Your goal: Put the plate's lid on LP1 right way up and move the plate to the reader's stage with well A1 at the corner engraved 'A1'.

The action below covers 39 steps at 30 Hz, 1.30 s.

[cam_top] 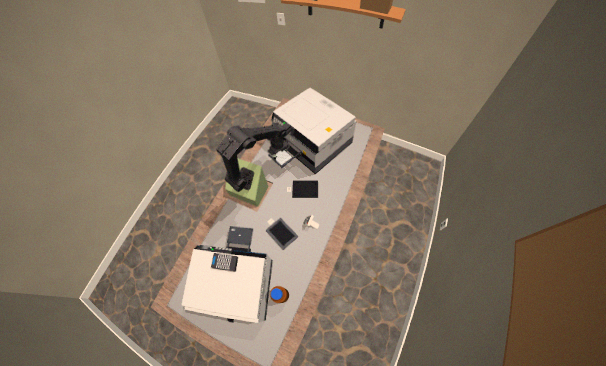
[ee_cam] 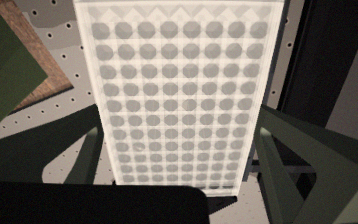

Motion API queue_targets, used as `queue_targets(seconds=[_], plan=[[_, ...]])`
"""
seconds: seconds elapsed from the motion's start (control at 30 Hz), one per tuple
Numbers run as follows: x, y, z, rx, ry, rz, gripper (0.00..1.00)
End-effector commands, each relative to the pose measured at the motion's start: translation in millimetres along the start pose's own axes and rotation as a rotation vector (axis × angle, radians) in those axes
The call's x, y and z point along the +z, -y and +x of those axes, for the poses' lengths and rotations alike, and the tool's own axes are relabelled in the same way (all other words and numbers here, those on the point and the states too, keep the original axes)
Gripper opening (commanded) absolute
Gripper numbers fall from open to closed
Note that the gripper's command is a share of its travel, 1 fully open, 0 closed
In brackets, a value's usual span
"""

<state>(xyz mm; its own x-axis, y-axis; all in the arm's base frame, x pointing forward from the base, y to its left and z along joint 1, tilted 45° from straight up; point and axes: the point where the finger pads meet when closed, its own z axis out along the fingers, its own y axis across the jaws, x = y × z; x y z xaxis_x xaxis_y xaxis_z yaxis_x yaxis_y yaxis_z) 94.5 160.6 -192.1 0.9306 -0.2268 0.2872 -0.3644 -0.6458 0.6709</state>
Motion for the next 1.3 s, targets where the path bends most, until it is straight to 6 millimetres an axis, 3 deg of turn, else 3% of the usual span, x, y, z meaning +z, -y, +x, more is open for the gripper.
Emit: queue_targets(seconds=[0.0,1.27], plan=[[-12.1,18.3,-0.5,-0.003,0.000,0.034,0.86],[-12.6,27.0,1.4,0.010,0.012,0.059,0.86]])
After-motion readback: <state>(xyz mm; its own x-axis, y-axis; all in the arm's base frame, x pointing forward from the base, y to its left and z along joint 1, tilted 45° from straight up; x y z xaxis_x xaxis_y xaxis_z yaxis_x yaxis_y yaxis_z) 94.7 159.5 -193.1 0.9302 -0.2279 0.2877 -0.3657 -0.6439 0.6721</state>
